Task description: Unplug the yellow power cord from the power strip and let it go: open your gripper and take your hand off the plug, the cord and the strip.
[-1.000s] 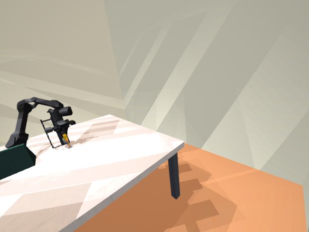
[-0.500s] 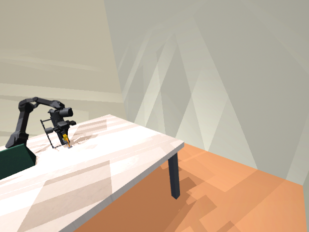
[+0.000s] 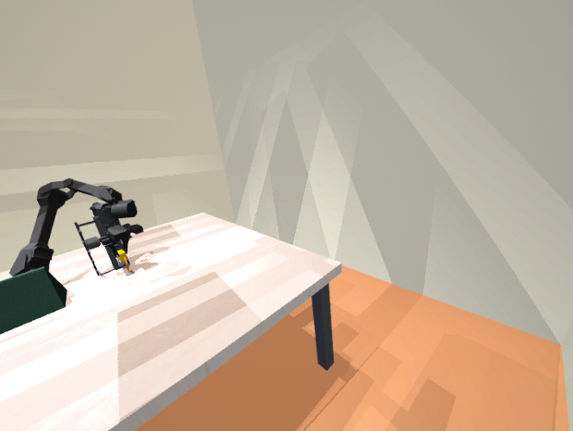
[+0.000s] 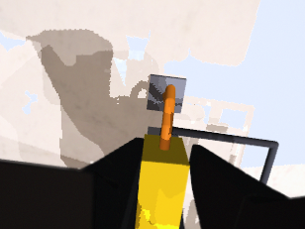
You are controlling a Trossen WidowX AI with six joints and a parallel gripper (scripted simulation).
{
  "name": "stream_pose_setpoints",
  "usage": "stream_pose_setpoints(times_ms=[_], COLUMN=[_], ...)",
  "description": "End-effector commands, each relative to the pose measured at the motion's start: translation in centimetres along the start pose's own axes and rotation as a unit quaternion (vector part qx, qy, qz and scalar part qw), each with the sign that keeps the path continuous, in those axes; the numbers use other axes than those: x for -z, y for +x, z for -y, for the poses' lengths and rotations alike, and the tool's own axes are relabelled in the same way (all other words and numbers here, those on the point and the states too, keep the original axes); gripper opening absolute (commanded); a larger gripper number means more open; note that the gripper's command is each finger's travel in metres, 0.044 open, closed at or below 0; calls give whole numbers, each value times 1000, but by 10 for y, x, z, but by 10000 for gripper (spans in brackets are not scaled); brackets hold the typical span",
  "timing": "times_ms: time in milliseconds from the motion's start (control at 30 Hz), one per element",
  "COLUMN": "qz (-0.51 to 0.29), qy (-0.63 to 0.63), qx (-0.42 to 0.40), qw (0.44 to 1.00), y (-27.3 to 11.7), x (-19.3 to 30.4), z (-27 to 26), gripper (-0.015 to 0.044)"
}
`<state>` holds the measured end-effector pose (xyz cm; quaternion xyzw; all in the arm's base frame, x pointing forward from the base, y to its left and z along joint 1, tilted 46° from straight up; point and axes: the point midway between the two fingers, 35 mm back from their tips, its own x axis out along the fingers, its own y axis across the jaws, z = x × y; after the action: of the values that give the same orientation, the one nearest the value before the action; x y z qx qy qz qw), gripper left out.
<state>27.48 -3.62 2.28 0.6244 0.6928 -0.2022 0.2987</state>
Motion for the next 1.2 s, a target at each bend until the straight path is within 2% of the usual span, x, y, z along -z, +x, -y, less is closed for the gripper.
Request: stream_pose_setpoints(times_ms=[0, 100, 533, 667, 800, 1167], qz=[30, 30, 29, 30, 31, 31], qy=[-2, -2, -1, -1, -2, -2], qx=[0, 0, 0, 0, 0, 0], qw=[1000, 1000, 1000, 1000, 1000, 1000], y=[-9, -9, -5, -11, -20, -21], x=[-28, -32, -22, -41, -79, -81], z=[2, 3, 3, 1, 2, 3], gripper=[0, 0, 341, 440, 440, 440])
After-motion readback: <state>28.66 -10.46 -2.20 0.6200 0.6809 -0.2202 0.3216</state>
